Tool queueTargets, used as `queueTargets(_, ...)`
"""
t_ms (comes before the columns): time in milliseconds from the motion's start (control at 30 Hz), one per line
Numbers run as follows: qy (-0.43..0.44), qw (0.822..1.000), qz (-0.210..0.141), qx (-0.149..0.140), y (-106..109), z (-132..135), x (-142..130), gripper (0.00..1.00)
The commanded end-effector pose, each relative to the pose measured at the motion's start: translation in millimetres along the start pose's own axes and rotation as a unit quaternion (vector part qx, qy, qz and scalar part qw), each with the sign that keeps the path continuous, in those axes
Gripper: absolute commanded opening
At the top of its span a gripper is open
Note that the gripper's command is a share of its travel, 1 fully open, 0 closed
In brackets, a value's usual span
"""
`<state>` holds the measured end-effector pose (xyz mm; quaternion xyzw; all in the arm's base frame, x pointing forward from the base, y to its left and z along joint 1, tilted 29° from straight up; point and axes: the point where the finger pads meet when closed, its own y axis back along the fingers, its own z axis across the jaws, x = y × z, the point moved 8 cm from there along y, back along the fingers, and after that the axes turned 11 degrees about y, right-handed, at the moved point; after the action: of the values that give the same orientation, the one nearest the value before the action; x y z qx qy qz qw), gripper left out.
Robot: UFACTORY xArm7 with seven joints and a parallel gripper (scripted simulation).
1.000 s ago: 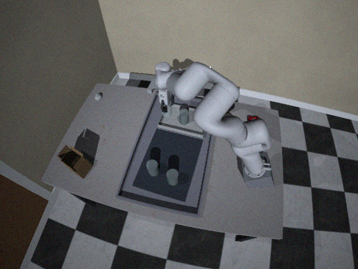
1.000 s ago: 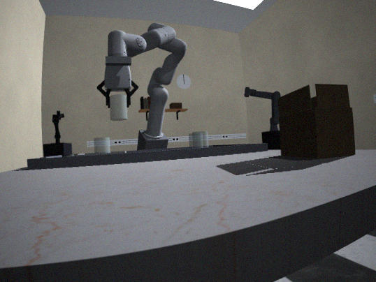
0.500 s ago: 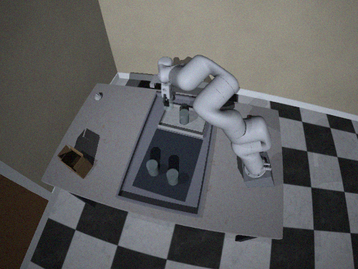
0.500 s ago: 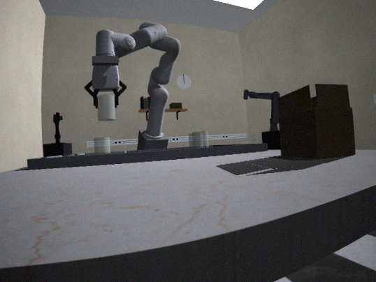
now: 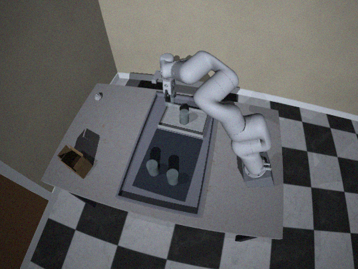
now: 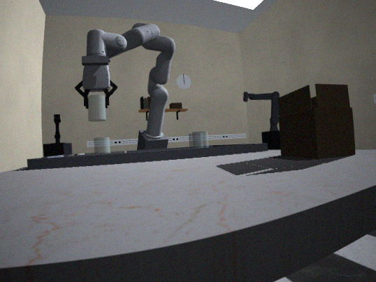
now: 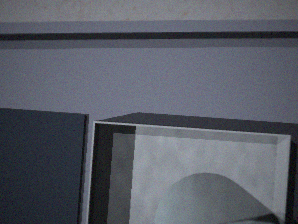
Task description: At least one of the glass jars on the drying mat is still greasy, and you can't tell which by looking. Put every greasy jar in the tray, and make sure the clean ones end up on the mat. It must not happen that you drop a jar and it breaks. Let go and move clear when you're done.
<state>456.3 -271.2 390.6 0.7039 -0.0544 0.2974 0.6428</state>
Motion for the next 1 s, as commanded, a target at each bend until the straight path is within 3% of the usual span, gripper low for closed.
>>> queueTargets(0, 0.000, 1.000, 0.001, -0.002, 2.2, 1.7, 0.9, 0.00)
queueTargets(967, 0.000, 1.000, 0.001, -0.002, -64.1, 2.1, 1.0, 0.00)
